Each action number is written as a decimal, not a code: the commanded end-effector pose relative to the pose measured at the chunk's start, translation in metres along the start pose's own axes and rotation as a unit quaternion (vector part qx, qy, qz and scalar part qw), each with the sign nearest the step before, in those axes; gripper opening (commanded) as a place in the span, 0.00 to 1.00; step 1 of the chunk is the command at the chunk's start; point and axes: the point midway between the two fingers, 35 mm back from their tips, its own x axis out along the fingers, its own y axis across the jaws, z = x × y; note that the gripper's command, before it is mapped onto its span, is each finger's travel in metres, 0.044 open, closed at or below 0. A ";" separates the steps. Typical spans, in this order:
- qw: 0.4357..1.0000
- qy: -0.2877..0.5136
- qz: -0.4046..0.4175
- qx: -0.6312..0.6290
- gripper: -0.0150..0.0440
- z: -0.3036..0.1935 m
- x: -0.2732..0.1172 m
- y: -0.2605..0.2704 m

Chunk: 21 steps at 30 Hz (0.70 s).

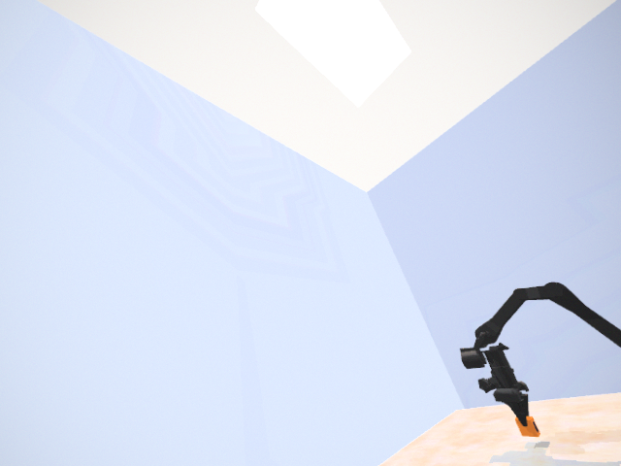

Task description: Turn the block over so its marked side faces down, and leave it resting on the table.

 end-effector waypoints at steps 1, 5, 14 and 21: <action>1.000 -0.026 -0.002 -0.001 0.25 -0.002 0.003 0.000; 0.998 -0.056 -0.002 -0.001 0.25 -0.002 0.005 0.000; 0.993 -0.122 -0.002 -0.001 0.25 -0.003 0.006 0.000; 0.985 -0.173 -0.002 -0.001 0.25 -0.006 0.006 0.000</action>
